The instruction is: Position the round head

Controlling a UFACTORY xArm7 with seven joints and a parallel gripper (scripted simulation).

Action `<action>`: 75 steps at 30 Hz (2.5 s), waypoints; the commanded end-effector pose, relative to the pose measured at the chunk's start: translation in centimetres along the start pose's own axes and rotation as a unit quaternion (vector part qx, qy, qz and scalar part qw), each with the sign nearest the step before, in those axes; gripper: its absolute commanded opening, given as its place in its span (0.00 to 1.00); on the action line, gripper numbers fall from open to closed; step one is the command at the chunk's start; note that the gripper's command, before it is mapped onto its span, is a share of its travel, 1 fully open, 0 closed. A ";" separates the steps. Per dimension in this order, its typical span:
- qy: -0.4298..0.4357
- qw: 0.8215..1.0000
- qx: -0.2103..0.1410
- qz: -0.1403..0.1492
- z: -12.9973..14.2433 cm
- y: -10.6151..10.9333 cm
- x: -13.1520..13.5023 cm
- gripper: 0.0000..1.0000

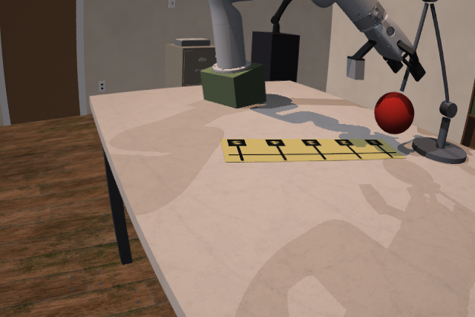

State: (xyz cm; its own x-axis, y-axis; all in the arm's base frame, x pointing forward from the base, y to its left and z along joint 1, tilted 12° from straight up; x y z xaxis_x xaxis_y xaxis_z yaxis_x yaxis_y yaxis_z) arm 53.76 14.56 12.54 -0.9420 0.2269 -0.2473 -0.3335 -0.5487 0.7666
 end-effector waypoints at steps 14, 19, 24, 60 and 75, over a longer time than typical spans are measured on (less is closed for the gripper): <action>0.002 1.000 -0.001 -0.001 0.2 6.6 -0.1 1.00; 0.002 1.000 -0.001 -0.002 0.2 7.8 -0.1 1.00; 0.002 1.000 0.000 -0.002 0.1 9.8 -0.1 1.00; 0.002 1.000 0.000 -0.004 0.1 12.2 -0.2 1.00; 0.002 1.000 0.000 -0.004 0.1 12.2 -0.1 1.00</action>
State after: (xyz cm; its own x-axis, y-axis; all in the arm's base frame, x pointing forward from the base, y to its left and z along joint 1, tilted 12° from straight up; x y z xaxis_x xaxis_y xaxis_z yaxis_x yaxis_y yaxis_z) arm 49.74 7.87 21.84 -0.9405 0.2292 -0.2509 -0.3377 -0.5468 0.7662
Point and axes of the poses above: the point where the finger pads meet when closed, its own y axis back along the fingers, its own x axis across the jaws, z = x × y, the point moved 4 cm from there along y, back along the fingers, and after that the axes turned 11 degrees about y, right-handed, at the moved point
